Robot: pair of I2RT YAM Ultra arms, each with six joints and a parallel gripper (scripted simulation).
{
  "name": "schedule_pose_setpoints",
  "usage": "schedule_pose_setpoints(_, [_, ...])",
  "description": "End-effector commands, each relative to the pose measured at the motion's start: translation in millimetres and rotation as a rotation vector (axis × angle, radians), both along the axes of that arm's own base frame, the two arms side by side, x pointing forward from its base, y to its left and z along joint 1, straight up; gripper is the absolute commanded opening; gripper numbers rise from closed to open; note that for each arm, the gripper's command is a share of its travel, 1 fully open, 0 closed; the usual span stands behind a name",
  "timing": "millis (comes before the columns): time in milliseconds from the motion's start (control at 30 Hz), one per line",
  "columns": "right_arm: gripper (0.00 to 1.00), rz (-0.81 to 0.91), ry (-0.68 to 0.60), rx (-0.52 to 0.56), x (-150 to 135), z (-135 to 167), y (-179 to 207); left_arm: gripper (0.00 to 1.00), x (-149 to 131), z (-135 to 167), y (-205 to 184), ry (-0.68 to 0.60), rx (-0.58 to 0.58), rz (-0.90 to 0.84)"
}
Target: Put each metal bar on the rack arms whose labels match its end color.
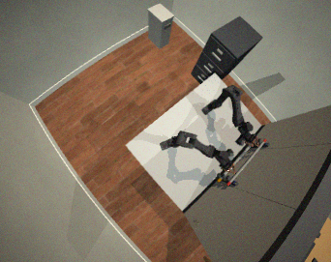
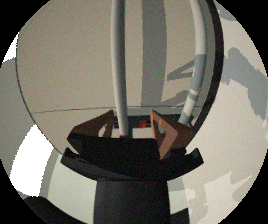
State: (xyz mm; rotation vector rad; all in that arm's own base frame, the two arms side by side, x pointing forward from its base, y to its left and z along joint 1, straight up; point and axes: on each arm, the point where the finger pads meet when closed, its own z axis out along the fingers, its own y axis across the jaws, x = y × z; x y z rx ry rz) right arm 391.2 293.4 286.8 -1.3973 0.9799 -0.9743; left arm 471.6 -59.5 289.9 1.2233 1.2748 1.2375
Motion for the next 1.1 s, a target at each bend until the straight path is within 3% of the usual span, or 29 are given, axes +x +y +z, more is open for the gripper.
schedule_pose_setpoints(0, [0.64,0.004,-0.035,0.041,8,22,3,0.64,9,19,3,-0.044,-0.011,0.004])
schedule_pose_setpoints(633, [0.64,0.004,-0.035,0.041,28,22,10,0.64,30,19,4,-0.044,-0.011,0.004])
schedule_pose_setpoints(1067, [0.45,0.004,-0.035,0.041,28,22,10,0.46,30,19,4,-0.044,-0.010,0.004])
